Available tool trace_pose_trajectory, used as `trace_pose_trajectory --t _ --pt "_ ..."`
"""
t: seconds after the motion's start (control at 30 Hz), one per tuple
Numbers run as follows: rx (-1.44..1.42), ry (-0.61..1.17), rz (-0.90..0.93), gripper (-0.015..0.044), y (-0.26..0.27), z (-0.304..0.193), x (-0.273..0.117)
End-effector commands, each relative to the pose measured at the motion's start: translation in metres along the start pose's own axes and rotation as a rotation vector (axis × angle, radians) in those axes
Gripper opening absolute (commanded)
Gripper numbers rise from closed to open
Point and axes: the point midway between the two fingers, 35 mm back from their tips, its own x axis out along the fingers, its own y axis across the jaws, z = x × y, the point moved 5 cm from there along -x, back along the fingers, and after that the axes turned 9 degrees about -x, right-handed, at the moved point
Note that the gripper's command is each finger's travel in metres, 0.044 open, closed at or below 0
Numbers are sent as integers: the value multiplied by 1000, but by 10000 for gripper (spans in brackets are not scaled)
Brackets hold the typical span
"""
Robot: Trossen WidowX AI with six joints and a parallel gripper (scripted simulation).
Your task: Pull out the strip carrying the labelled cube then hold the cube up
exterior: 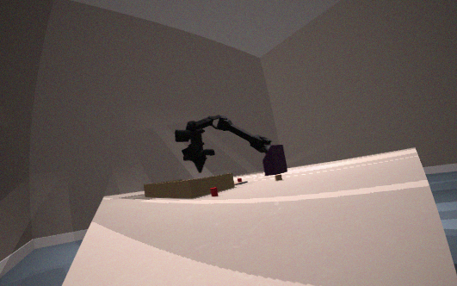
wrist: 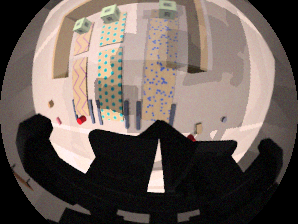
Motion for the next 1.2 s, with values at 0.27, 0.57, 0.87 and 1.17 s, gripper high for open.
trace_pose_trajectory --t 0.27,0.57,0.87,1.17 --pt "-12 11 7 0 3 1 24" --pt "-12 11 7 0 3 0 39" --pt "-12 12 5 0 2 -1 54" --pt "-12 12 4 0 2 -2 66"
